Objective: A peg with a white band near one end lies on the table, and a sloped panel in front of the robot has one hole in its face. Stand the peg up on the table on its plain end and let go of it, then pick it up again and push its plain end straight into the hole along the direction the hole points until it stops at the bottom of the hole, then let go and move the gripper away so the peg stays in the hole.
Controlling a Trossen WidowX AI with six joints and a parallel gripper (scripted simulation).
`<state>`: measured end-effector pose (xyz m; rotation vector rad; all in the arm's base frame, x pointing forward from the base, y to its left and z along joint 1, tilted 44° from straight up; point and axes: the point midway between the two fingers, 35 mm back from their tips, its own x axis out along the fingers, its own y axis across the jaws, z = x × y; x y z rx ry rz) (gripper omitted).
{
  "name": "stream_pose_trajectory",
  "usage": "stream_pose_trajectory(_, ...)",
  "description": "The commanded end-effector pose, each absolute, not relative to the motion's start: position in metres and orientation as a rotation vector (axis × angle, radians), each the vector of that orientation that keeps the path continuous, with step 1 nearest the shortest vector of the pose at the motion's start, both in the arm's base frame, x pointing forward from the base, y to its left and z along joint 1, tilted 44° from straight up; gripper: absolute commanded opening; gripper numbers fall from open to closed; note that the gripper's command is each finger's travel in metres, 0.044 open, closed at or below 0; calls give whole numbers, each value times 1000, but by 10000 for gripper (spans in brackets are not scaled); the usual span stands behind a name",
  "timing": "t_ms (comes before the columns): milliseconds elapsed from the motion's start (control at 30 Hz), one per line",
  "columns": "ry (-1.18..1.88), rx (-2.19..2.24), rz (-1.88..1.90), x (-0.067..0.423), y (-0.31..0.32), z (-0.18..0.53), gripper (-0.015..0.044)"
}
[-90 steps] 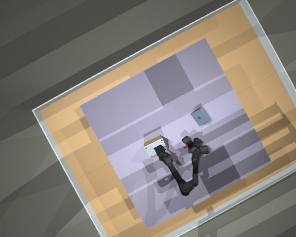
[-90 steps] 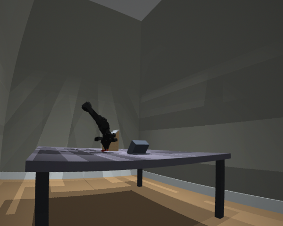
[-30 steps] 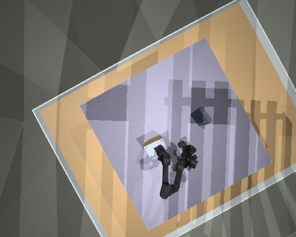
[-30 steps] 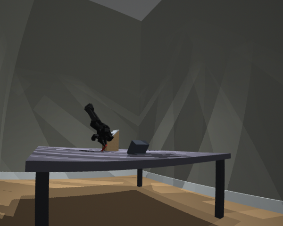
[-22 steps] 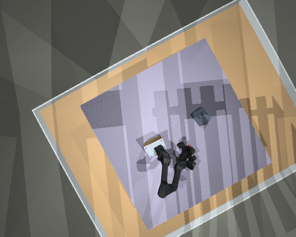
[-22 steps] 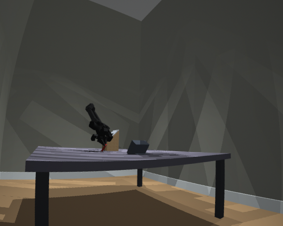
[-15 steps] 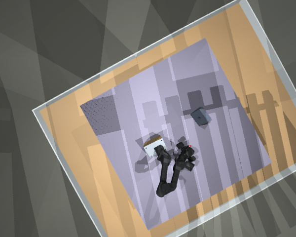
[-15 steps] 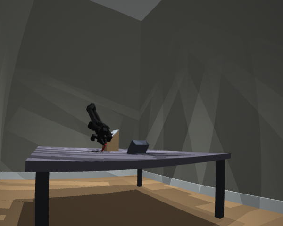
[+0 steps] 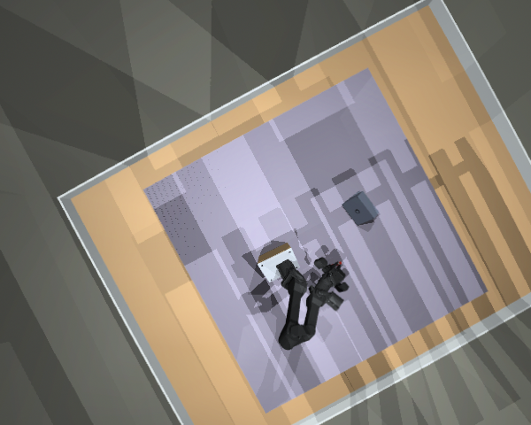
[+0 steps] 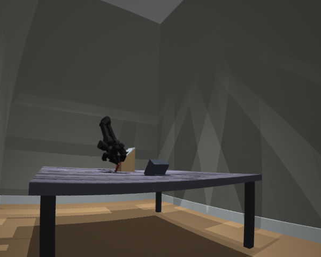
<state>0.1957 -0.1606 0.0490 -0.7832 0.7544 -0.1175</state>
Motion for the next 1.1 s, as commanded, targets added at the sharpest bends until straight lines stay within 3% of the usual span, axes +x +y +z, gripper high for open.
stream_pose_trajectory(0, 725, -785, -98, 192, -159, 47, 50)
stream_pose_trajectory(1067, 463, -780, 13, 170, -160, 50, 50)
